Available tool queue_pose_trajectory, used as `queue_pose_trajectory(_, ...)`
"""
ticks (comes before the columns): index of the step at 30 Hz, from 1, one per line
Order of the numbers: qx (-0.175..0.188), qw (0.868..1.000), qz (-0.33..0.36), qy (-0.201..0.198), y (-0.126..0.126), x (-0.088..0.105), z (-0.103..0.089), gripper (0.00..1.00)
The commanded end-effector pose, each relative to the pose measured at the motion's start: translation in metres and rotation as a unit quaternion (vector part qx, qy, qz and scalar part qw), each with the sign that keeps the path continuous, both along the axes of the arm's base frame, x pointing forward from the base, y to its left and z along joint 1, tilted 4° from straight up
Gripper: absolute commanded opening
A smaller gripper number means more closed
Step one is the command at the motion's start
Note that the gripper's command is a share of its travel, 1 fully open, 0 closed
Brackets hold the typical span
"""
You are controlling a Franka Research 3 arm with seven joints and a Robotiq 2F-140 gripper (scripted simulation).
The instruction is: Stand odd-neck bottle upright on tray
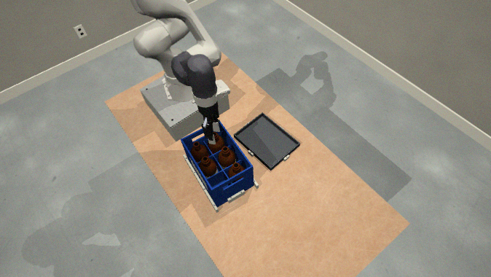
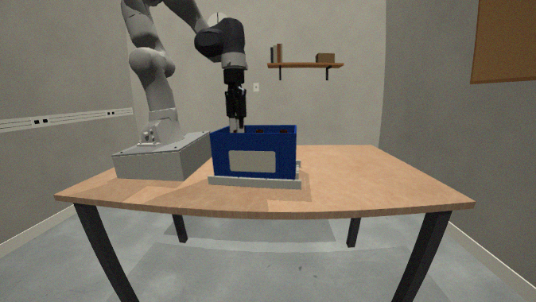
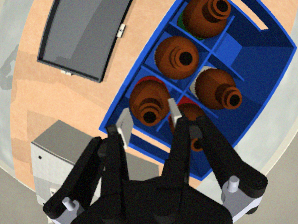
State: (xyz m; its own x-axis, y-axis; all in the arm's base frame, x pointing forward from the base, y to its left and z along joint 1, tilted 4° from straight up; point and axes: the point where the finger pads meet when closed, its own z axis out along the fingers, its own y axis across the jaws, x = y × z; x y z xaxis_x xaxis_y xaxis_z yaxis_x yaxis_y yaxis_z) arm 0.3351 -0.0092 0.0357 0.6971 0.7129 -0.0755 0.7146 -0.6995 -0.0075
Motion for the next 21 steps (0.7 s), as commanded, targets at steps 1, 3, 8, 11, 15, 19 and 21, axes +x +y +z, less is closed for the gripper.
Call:
queue_pose_trajectory(1,0.0,1.0,0.001,0.0,-0.0006,-0.0003,-0.0007,0.44)
queue_pose_trajectory(3,0.0,1.0,0.001,0.0,-0.0006,-0.0003,-0.0007,0.44)
queue_pose_trajectory(8,0.0,1.0,0.001,0.0,-0.0006,-0.0003,-0.0007,0.1)
queue_pose_trajectory(11,0.0,1.0,0.001,0.0,-0.0006,-0.0003,-0.0007,0.1)
queue_pose_trajectory(15,0.0,1.0,0.001,0.0,-0.0006,-0.0003,-0.0007,0.1)
queue_pose_trajectory(19,0.0,1.0,0.001,0.0,-0.0006,-0.0003,-0.0007,0.1)
queue_pose_trajectory(21,0.0,1.0,0.001,0.0,-0.0006,-0.0003,-0.0007,0.1)
